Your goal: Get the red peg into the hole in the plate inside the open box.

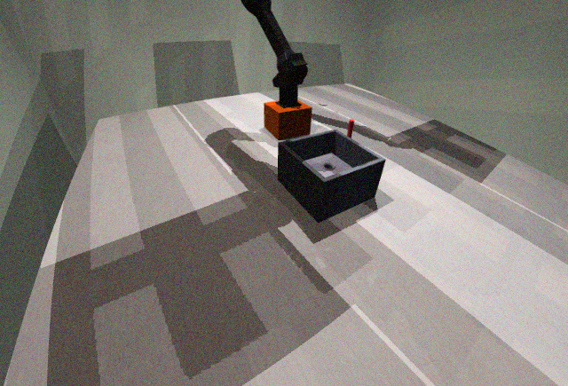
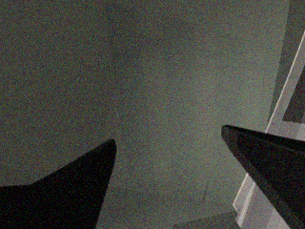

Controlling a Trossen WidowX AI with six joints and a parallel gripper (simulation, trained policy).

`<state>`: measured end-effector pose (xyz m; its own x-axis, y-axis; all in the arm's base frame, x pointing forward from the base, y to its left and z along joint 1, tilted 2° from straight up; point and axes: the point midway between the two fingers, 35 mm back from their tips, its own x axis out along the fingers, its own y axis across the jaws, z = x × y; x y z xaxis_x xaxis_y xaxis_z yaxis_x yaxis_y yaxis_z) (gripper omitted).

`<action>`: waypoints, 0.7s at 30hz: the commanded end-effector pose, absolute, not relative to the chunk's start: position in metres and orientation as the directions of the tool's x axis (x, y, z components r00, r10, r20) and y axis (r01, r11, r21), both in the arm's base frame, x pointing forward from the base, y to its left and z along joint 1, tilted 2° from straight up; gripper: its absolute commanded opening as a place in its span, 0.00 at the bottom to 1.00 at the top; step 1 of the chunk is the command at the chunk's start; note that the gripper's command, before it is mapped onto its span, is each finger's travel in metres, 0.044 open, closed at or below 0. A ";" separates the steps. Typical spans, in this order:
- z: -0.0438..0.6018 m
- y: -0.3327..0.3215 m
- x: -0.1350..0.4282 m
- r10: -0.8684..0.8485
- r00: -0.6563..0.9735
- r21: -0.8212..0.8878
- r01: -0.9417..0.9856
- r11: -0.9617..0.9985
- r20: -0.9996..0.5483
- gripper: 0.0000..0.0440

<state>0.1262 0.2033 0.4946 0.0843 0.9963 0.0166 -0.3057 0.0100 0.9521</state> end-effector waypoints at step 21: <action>0.302 0.184 0.258 0.765 0.436 0.873 0.342 0.347 -0.475 1.00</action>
<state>0.2491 0.1900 0.3342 0.4299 0.8157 -0.3870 0.2361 0.3121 0.9202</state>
